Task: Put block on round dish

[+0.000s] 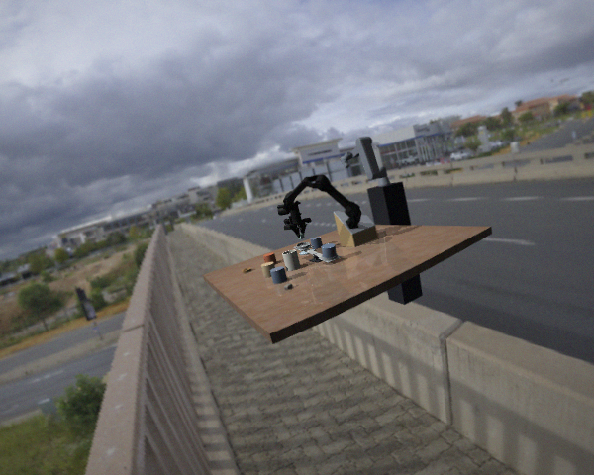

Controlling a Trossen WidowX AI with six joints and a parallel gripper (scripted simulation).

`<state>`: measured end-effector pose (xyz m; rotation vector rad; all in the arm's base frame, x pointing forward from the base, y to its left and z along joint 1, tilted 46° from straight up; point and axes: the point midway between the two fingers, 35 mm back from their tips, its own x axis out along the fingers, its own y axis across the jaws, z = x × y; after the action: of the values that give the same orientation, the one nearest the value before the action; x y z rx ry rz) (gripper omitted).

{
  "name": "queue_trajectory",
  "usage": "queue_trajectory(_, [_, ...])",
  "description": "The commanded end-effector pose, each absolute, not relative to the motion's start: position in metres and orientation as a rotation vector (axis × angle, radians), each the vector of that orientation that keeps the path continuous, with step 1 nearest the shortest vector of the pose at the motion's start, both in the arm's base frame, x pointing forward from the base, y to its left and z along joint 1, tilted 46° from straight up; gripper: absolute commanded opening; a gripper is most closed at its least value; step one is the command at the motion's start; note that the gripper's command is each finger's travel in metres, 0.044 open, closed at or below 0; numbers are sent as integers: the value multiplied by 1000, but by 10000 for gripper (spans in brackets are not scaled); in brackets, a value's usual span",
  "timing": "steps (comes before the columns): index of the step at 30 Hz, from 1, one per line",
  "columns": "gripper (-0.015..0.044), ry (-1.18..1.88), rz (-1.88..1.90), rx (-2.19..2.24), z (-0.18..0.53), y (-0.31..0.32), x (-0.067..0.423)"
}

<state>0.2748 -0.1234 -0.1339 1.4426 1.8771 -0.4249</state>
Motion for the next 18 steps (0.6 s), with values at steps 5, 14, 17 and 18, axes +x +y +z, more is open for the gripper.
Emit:
queue_trajectory(5, [0, 1878, -423, 1438, -188, -129, 239])
queue_trajectory(14, [0, 1879, -422, 1439, -205, -117, 235])
queue_trajectory(17, [0, 1879, -421, 1439, -218, -103, 232])
queue_trajectory(18, [0, 1879, -421, 1440, -221, -100, 231])
